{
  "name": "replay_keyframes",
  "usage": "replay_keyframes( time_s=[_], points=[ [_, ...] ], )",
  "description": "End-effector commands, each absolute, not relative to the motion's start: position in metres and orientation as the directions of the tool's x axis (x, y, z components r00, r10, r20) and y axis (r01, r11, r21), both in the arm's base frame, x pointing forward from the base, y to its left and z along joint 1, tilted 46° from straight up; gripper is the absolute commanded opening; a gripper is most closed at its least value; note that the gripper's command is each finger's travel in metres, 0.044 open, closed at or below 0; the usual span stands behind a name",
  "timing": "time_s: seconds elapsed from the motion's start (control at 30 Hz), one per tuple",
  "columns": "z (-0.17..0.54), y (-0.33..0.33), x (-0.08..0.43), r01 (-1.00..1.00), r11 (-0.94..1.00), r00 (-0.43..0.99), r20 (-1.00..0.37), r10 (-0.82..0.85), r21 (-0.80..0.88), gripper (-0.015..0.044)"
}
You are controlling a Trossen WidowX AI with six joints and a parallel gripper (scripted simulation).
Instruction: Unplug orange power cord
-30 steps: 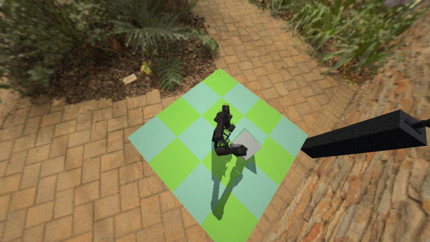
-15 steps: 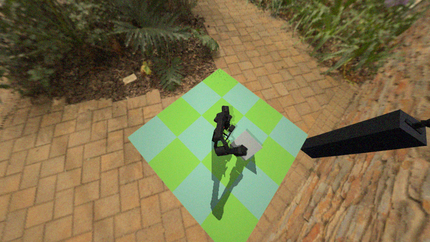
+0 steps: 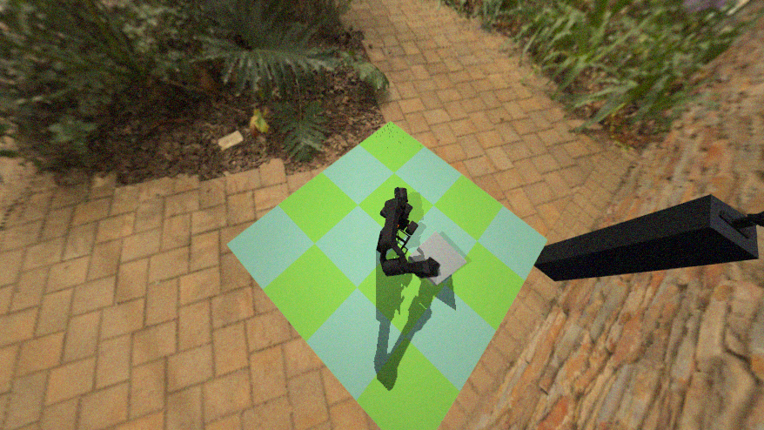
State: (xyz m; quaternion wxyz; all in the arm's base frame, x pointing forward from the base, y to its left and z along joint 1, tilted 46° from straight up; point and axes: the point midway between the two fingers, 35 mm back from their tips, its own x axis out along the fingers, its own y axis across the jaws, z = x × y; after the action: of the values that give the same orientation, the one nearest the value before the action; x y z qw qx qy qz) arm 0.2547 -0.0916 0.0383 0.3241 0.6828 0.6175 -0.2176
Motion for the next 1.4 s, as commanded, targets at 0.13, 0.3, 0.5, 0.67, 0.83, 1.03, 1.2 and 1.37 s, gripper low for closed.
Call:
replay_keyframes(
  time_s=[0.13,0.3,0.5,0.67,0.83,1.03,1.2,1.37],
  points=[
    [0.026,-0.109,0.258,0.984,-0.029,0.148,-0.709,0.689,0.177,0.0000],
    [0.021,-0.115,0.259,0.984,-0.029,0.149,-0.710,0.689,0.178,0.0000],
    [0.015,-0.123,0.260,0.983,-0.030,0.150,-0.710,0.688,0.178,0.0000],
    [0.010,-0.130,0.260,0.983,-0.030,0.151,-0.710,0.688,0.179,0.0000],
    [0.013,-0.123,0.260,0.983,-0.027,0.148,-0.709,0.690,0.179,0.0079],
    [0.013,-0.123,0.260,0.983,-0.027,0.148,-0.709,0.690,0.179,0.0160],
    [0.013,-0.123,0.260,0.983,-0.027,0.148,-0.709,0.690,0.179,0.0160],
    [0.018,-0.129,0.258,0.983,-0.032,0.153,-0.709,0.689,0.180,0.0160]
  ],
)
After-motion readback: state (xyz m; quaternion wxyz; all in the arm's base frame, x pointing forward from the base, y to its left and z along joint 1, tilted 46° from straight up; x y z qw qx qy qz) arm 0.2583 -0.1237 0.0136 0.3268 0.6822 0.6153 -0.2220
